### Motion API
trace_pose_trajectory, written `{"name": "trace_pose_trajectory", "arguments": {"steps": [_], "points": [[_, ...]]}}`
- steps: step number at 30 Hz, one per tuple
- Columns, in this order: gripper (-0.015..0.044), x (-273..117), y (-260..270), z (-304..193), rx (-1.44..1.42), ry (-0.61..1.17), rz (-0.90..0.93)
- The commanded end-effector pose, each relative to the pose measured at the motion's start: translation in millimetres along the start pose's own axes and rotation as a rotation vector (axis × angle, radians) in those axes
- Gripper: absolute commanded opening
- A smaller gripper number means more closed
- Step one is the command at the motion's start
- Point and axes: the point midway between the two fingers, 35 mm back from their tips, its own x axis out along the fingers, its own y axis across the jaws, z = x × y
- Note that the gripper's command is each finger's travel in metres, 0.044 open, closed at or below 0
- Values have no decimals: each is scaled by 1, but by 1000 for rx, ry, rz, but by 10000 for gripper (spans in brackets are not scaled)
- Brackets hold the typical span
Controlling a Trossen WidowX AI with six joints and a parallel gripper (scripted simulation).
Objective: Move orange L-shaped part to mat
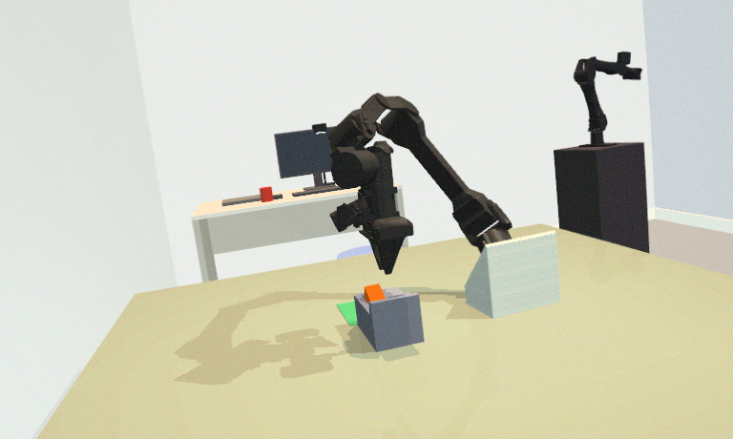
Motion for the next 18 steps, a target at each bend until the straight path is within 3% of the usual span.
{"name": "trace_pose_trajectory", "arguments": {"steps": [1,5,18], "points": [[180,27,-3,-2,-5,18,-16],[180,65,-7,-6,-5,29,-25],[180,80,-8,-7,-5,29,-25]]}}
